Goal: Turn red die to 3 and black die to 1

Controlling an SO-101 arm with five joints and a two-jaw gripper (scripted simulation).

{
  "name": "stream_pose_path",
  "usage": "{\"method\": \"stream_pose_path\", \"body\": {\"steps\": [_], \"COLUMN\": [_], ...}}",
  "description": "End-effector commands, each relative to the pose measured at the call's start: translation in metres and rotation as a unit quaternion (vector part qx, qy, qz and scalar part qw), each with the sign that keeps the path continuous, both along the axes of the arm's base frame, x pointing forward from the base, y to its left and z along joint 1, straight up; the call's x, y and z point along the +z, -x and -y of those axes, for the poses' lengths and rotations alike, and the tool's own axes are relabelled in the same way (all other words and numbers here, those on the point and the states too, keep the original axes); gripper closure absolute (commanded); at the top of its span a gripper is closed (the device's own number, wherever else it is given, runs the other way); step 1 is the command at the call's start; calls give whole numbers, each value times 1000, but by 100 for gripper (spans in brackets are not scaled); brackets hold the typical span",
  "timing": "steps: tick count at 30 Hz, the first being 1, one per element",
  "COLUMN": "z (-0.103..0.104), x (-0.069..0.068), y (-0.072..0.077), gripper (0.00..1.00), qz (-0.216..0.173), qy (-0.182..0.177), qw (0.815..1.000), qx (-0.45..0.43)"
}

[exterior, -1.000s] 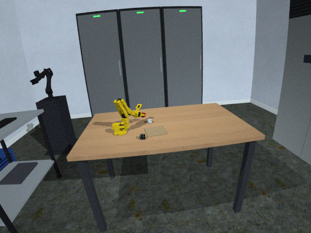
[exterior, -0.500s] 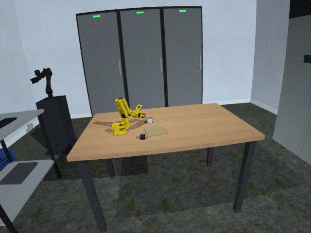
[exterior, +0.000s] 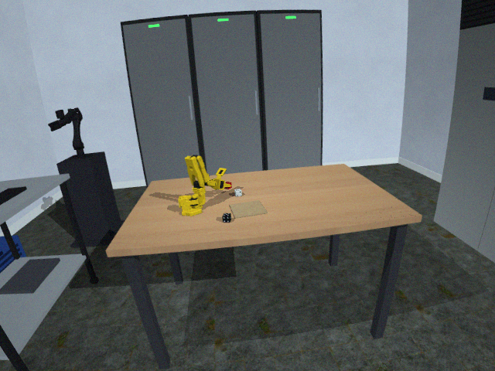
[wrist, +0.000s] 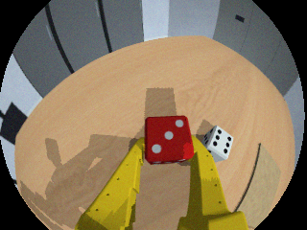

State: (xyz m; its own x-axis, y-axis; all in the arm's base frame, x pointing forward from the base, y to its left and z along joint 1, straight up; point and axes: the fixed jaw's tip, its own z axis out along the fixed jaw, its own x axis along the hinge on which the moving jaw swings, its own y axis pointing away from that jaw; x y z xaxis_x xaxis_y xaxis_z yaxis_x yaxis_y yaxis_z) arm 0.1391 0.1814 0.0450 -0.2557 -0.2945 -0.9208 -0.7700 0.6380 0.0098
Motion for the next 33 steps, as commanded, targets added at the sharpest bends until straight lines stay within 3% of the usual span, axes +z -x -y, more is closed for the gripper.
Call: {"method": "stream_pose_path", "body": {"steps": [1,33], "z": [-2,-2], "x": [6,-6], "y": [-4,-4], "gripper": [100,100], "qz": [15,15], "qy": [-12,-12], "qw": [1000,1000], "qx": [-3,-3]}}
